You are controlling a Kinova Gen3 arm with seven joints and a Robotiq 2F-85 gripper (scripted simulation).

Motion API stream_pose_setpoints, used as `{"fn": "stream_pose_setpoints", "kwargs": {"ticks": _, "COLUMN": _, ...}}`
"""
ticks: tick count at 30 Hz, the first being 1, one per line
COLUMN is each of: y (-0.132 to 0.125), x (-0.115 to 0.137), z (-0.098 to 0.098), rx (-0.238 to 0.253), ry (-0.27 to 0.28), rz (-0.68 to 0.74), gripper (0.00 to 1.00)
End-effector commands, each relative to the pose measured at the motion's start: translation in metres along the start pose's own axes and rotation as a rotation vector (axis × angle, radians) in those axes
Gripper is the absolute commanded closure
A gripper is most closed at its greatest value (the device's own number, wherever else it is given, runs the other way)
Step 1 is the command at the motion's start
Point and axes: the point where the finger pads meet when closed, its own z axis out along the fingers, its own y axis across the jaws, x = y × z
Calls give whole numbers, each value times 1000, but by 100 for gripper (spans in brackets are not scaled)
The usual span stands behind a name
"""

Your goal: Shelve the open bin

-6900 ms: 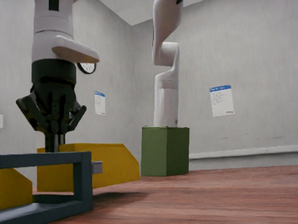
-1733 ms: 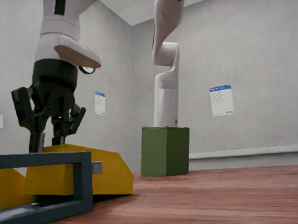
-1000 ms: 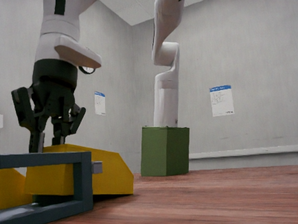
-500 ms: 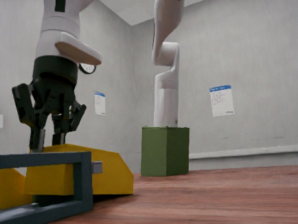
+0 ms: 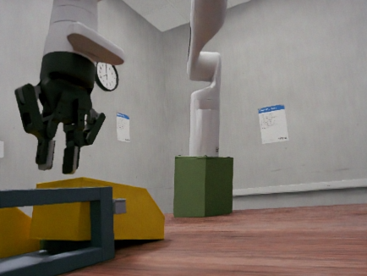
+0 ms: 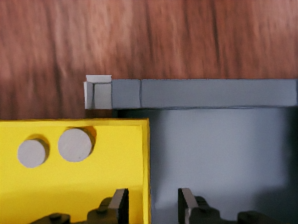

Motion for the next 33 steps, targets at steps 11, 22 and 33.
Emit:
{"fn": "stream_pose_setpoints", "kwargs": {"ticks": 11, "y": 7, "x": 0, "z": -45, "rx": -3, "ry": 0, "rz": 0, "gripper": 61}}
{"fn": "stream_pose_setpoints", "kwargs": {"ticks": 22, "y": 8, "x": 0, "z": -53, "rx": -3, "ry": 0, "rz": 0, "gripper": 61}}
{"fn": "stream_pose_setpoints", "kwargs": {"ticks": 33, "y": 8, "x": 0, "z": -53, "rx": -3, "ry": 0, "rz": 0, "gripper": 61}}
